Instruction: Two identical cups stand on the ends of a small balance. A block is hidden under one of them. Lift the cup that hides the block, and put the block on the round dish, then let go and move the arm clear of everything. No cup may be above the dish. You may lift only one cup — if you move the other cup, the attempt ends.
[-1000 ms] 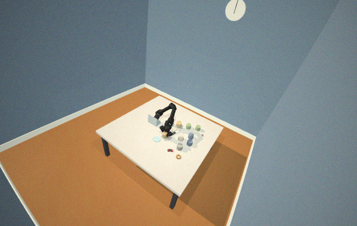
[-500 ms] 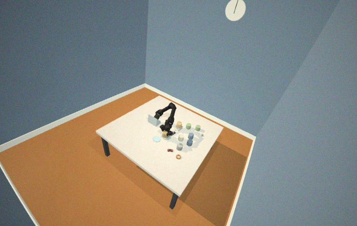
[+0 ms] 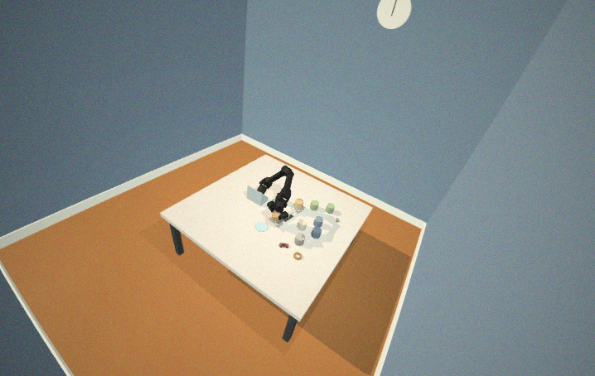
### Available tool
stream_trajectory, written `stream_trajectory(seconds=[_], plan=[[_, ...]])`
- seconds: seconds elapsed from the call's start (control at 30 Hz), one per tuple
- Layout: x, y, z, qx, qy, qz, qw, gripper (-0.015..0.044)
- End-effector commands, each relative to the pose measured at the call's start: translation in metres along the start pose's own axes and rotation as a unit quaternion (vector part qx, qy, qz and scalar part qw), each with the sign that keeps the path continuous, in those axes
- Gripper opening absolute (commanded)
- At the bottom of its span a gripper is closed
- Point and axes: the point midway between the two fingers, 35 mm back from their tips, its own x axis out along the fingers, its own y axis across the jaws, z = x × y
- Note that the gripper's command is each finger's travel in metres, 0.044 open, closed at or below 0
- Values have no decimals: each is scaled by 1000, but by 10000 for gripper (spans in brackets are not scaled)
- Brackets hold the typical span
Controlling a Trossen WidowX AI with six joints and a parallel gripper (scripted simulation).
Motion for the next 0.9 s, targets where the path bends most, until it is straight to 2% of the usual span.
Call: stream_trajectory(seconds=[0.0, 0.87], plan=[[-10, -4, -4, -5, 8, -8, 1000, 0], [-43, -4, -4, -5, 9, -8, 1000, 0]])
